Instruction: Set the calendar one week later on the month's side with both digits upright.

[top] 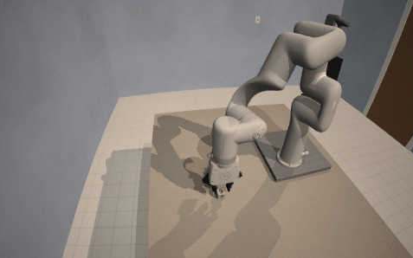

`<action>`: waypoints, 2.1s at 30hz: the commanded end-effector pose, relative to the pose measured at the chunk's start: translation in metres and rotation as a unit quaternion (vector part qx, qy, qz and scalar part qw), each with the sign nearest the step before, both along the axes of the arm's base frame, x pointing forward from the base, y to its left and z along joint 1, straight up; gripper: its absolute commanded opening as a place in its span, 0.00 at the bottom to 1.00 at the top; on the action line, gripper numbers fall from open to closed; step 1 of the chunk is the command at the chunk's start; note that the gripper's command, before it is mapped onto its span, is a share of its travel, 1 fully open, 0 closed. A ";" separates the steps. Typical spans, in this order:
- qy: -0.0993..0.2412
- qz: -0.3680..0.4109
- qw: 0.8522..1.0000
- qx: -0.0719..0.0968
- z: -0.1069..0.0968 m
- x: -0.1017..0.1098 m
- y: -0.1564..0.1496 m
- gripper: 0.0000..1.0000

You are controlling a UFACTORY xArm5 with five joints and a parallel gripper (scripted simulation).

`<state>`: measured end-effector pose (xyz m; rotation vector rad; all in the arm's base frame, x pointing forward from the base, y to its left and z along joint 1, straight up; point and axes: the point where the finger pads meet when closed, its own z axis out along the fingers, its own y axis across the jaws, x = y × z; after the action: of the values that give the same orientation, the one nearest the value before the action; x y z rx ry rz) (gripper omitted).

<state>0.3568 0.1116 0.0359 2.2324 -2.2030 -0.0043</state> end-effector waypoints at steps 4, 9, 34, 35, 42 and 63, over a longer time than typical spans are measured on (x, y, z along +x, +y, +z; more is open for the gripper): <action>-0.002 0.000 1.000 0.000 0.001 0.001 0.000 0.47; -0.002 0.000 1.000 0.000 0.001 0.001 0.000 0.47; -0.002 0.000 1.000 0.000 -0.012 0.001 0.000 0.47; -0.002 0.000 1.000 0.000 -0.014 0.001 0.000 0.47; -0.002 0.000 1.000 0.000 -0.021 0.001 0.000 0.47; -0.002 0.000 1.000 0.000 -0.025 0.001 0.000 0.47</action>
<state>0.3565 0.1114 0.0098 2.2325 -2.2032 -0.0042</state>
